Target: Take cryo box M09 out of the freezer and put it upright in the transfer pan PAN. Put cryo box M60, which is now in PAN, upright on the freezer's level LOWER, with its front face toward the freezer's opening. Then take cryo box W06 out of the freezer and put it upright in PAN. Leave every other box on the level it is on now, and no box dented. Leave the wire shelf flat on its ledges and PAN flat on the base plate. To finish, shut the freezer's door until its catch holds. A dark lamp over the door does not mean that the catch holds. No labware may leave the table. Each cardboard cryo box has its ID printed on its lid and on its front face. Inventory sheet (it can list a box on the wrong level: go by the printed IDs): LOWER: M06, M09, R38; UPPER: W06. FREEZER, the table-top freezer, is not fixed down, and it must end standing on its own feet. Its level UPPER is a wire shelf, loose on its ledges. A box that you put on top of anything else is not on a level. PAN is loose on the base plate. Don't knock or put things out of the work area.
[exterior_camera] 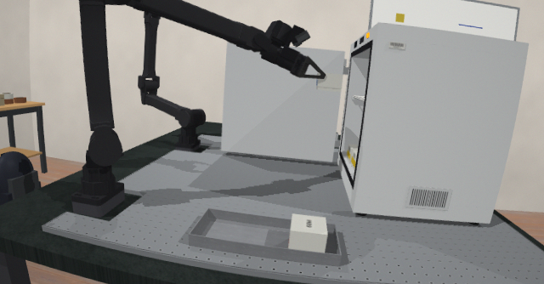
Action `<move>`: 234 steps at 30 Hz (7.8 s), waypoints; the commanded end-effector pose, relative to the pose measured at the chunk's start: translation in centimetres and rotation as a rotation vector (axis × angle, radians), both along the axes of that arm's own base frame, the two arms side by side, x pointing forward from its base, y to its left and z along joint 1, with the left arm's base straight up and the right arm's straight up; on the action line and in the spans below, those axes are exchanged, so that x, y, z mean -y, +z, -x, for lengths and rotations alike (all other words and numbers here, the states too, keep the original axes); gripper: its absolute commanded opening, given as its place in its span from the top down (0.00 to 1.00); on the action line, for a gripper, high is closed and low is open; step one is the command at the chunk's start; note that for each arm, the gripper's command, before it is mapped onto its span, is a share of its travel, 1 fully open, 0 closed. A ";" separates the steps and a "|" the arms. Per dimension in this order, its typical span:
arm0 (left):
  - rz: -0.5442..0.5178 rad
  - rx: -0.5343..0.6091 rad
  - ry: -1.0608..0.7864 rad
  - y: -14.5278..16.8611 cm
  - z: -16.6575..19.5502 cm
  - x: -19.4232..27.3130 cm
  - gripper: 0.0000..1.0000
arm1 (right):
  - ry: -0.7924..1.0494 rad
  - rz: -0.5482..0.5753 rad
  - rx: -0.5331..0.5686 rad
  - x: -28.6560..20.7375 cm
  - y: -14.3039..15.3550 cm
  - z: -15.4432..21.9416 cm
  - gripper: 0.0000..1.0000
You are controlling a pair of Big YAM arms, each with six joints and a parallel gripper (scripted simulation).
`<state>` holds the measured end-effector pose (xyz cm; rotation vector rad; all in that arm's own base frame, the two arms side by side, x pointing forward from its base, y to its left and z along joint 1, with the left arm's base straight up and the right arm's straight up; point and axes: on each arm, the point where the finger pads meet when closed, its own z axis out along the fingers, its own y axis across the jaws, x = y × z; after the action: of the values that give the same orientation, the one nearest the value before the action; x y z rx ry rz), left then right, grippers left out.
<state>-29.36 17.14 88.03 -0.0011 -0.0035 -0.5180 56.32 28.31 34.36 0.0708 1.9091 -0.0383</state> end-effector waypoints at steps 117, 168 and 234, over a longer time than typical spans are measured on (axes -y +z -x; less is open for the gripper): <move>-0.017 -0.028 -0.011 0.4 -1.4 0.8 1.00 | -0.003 0.000 0.009 0.9 1.9 1.0 0.23; -0.017 -0.028 -0.011 0.4 -1.4 0.8 1.00 | 0.002 0.007 0.009 11.8 -6.2 7.4 0.23; -0.017 -0.028 -0.011 0.4 -1.4 0.8 1.00 | 0.010 0.014 0.025 26.6 -14.8 16.9 0.23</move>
<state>-29.36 17.14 88.03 -0.0011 -0.0035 -0.5180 39.31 2.36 18.41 0.0553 1.9290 -0.0311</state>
